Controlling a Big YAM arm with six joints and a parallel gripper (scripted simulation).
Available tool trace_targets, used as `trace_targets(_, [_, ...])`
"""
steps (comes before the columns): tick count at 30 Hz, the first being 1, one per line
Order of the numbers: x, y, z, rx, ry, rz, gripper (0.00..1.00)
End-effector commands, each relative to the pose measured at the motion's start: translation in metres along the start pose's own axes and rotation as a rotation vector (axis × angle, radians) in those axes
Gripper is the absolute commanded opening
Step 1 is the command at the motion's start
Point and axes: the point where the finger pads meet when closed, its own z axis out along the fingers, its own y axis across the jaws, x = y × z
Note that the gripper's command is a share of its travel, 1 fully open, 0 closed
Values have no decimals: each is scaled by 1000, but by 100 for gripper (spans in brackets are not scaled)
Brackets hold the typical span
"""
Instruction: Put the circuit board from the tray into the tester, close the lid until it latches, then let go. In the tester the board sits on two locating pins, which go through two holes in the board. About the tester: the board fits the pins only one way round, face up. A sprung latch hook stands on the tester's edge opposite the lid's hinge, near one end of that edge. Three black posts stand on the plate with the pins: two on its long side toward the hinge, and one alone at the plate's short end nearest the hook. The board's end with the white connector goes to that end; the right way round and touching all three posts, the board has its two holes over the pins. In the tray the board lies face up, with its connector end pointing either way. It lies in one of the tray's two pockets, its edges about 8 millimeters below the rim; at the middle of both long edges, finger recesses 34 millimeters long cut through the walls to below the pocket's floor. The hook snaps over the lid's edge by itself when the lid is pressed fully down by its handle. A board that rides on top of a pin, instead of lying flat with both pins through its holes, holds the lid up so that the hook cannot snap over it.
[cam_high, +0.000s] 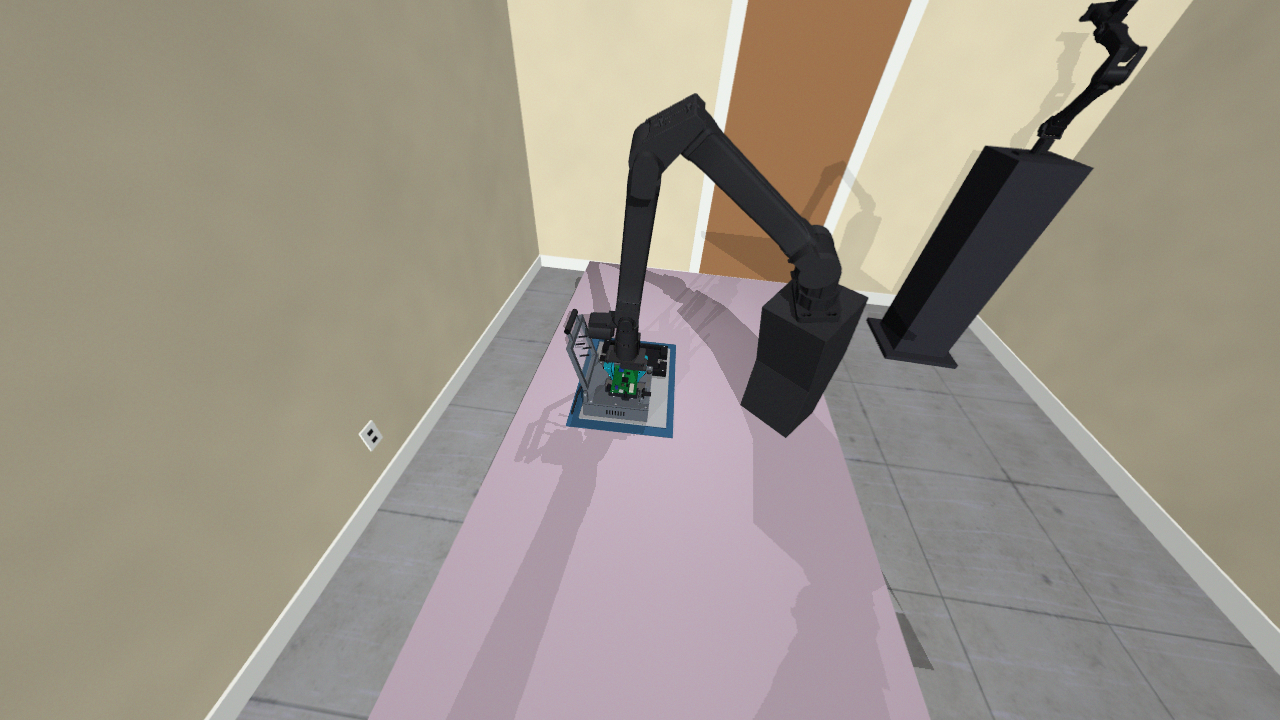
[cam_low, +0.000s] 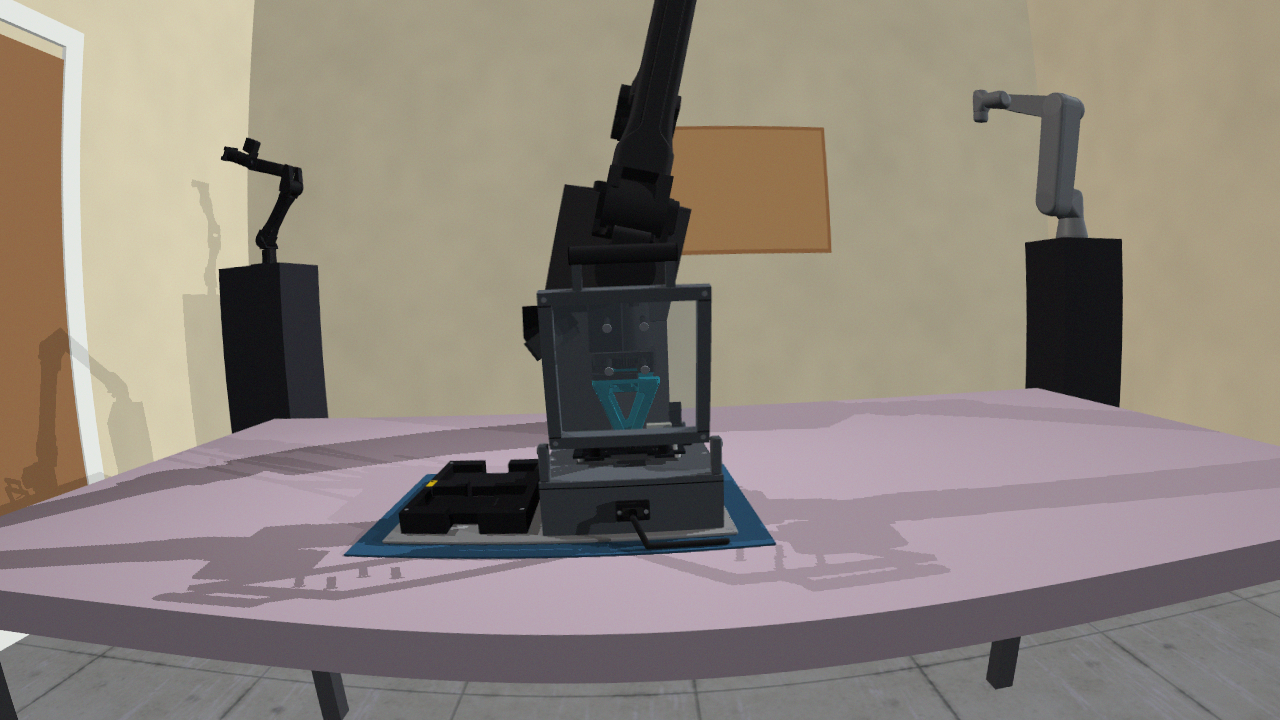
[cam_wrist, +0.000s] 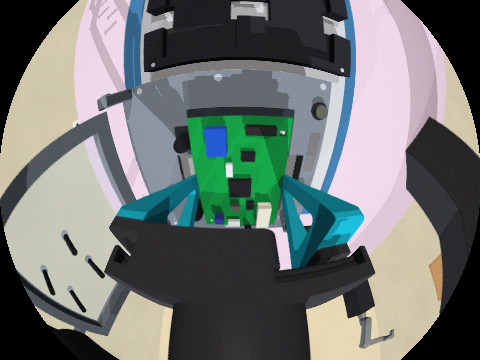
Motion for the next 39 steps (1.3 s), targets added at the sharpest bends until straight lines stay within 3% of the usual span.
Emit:
trace_targets(1, [6,10,2,-16,-1,-6,72])
trace_targets(39, [5,9,4,-12,-1,-5,72])
